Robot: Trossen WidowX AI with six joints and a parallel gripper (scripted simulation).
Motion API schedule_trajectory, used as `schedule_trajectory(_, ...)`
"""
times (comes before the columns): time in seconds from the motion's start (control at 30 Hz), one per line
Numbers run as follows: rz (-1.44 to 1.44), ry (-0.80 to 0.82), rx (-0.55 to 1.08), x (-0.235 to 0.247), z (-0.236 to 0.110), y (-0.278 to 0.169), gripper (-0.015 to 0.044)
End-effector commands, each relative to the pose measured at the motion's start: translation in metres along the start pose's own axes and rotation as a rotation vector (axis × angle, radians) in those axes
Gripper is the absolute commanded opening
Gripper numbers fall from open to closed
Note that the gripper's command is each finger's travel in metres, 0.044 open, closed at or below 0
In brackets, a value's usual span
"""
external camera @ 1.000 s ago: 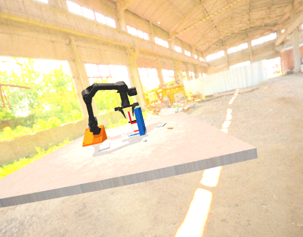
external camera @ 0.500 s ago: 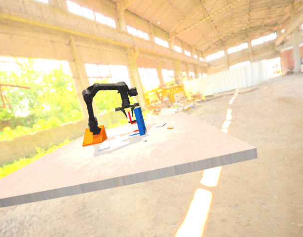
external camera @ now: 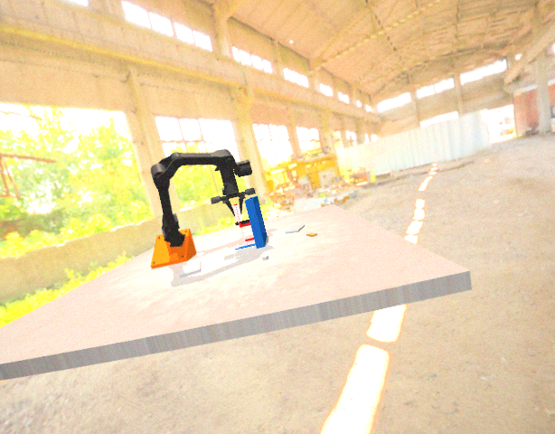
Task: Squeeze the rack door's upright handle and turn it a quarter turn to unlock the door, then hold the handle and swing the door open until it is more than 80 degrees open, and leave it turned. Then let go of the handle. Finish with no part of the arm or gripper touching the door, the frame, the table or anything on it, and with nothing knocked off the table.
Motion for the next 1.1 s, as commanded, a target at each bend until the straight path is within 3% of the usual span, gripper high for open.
schedule_trajectory(0.0,-0.001,0.001,0.000,0.000,0.000,0.000,0.0063)
schedule_trajectory(0.2,-0.001,0.001,0.000,0.000,0.000,0.000,0.0024)
schedule_trajectory(1.07,0.427,0.002,-0.001,0.020,0.000,0.012,0.0024)
Point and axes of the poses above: the point midway between the two fingers, 35 mm back from their tips, its own z axis out along the fingers, its own x axis across the jaws, y = z × x, the point moved 2 cm from there along -z, back along the fingers, and after that the axes turned 5 degrees about z, right-handed, at the moved point
